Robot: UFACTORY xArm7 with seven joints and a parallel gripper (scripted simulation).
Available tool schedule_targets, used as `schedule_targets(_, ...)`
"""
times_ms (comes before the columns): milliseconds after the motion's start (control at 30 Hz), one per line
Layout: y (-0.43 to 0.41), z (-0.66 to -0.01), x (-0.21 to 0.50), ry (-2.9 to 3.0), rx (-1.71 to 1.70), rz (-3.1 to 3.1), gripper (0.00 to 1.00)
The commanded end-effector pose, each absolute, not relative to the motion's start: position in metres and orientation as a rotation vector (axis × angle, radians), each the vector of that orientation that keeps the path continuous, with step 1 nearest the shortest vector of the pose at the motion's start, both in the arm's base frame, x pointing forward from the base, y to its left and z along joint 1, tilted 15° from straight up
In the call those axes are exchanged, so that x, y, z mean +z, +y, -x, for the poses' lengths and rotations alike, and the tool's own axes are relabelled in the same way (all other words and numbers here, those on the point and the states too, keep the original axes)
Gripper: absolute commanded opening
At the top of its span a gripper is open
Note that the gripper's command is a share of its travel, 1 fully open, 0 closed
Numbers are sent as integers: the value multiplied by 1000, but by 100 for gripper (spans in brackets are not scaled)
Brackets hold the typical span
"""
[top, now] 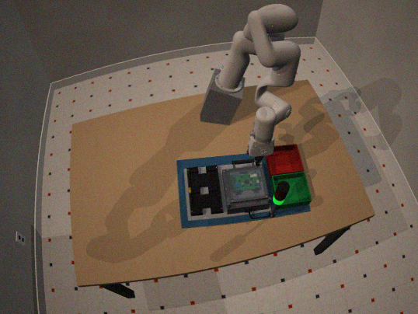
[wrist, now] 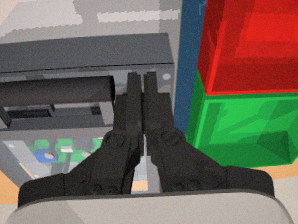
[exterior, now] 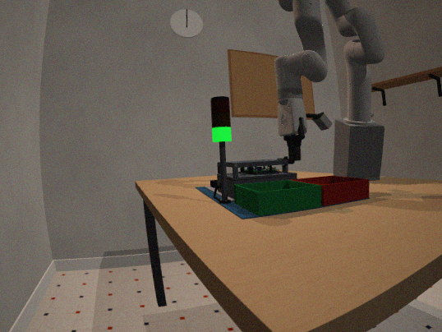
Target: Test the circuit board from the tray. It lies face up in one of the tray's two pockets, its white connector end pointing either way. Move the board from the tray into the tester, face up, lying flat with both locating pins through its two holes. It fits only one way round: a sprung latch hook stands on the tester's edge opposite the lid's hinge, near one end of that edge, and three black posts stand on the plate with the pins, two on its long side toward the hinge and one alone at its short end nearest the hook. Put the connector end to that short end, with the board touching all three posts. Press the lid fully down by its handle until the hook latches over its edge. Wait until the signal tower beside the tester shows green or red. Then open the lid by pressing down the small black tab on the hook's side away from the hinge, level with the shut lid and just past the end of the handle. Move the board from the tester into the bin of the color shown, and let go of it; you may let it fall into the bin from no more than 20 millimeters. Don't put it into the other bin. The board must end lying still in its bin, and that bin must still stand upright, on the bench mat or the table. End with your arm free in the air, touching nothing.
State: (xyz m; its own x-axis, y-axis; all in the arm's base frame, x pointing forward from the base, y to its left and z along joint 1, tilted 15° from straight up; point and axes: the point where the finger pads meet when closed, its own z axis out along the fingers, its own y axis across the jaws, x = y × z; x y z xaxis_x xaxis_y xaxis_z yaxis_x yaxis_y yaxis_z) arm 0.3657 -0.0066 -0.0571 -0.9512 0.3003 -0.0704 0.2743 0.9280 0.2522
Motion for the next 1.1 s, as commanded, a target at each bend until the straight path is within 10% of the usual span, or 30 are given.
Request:
schedule_targets(0, -7, -367, -56, 2976, 365, -446, 0)
schedule_targets(1067, -6, -367, -60, 2976, 365, -446, 0)
